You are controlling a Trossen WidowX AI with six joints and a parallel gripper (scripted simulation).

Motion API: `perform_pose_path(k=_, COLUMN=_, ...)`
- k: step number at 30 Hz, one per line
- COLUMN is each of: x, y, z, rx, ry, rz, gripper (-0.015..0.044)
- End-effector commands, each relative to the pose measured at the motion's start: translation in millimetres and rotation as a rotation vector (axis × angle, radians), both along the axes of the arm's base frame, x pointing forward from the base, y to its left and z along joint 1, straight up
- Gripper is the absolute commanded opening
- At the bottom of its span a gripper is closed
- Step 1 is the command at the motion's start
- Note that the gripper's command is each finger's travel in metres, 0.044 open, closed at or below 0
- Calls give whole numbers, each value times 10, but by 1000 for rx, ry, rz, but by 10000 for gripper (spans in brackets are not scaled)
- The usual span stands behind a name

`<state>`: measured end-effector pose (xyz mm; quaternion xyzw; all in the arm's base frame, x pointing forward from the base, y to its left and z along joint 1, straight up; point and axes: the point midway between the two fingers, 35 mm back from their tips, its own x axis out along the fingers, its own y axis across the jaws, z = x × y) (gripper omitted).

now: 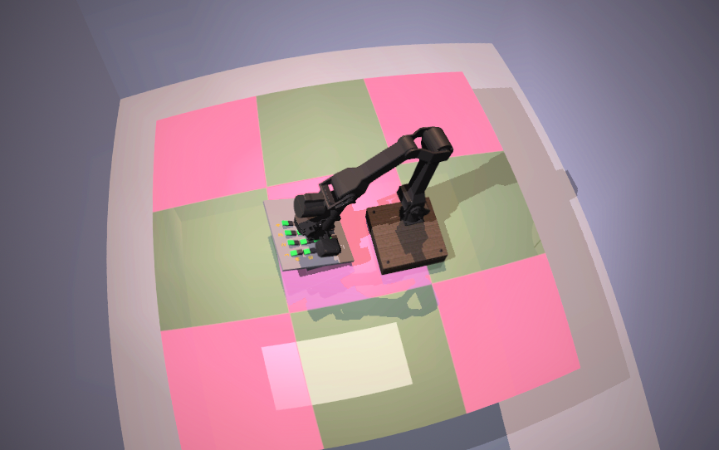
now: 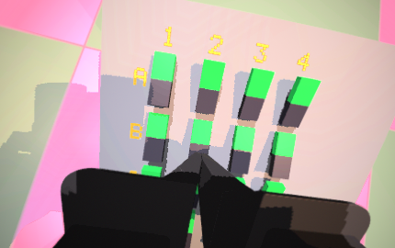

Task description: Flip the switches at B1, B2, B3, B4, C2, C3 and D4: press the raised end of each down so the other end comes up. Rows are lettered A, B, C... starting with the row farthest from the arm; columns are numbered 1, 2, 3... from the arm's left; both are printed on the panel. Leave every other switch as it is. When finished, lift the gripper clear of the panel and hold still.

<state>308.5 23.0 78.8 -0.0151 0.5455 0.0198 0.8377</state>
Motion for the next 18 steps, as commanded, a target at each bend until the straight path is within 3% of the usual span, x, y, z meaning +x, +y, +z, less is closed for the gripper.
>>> perform_pose_path(k=1, x=1, y=9, z=-18, rx=4, ry=3, rz=6, gripper=0)
perform_pose_path(k=18, x=9, y=9, z=-39, rx=4, ry=3, rz=6, gripper=0)
